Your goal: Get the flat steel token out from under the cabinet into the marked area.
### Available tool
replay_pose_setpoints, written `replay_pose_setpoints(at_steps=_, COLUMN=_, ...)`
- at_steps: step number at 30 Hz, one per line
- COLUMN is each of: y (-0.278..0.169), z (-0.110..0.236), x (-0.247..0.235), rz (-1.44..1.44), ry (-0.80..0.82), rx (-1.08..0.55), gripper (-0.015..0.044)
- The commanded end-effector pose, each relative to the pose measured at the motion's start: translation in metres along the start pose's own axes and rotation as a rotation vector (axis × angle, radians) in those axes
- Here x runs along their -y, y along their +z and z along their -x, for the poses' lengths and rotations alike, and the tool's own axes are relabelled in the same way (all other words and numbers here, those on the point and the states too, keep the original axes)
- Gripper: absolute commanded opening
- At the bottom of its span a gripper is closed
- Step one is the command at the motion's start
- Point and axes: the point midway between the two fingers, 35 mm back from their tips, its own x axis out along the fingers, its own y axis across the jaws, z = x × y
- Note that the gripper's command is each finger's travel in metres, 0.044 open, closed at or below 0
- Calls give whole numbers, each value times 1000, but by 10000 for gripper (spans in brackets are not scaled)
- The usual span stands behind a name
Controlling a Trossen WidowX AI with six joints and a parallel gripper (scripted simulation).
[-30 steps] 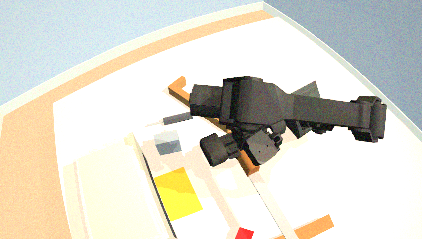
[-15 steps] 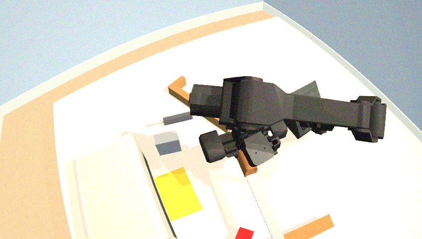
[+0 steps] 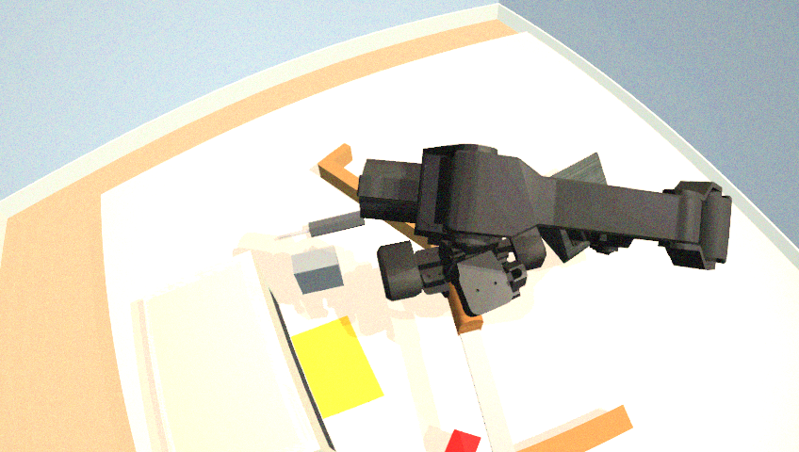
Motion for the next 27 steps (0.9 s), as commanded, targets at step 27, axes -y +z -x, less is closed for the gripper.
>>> replay_pose_setpoints(at_steps=27, y=0, z=1, x=0, rz=-235, ry=-3, rx=8, gripper=0)
